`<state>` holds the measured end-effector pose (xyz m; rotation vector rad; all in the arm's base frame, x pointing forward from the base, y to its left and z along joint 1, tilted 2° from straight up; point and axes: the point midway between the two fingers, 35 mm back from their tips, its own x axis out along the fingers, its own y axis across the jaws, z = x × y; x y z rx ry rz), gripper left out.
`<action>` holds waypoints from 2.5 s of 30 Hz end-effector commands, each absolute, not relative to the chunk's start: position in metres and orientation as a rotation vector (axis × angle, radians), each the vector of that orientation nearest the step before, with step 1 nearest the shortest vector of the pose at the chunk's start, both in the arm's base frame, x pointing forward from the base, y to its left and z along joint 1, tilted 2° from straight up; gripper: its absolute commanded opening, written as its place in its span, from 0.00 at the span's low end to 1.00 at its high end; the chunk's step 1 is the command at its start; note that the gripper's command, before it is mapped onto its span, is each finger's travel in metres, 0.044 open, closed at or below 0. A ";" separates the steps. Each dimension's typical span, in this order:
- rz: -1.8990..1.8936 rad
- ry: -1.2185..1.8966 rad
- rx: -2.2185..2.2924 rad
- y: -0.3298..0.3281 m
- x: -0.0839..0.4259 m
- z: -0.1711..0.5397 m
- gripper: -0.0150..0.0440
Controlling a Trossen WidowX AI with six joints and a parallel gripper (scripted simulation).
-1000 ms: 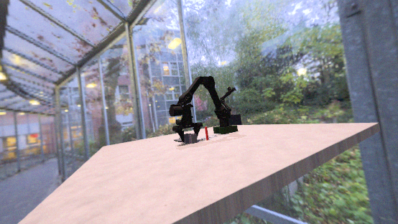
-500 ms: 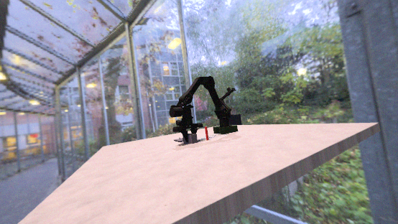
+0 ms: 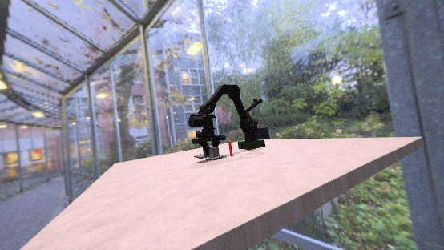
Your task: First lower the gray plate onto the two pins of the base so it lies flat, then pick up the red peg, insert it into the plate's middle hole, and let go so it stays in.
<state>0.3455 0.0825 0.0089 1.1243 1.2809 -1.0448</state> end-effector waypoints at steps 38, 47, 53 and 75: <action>-1.068 1.299 1.115 0.078 0.347 0.130 0.25; -1.097 1.287 1.141 0.064 0.349 0.121 0.25; -1.114 1.277 1.157 0.048 0.352 0.112 0.25; -1.150 1.251 1.185 -0.016 0.354 0.076 0.25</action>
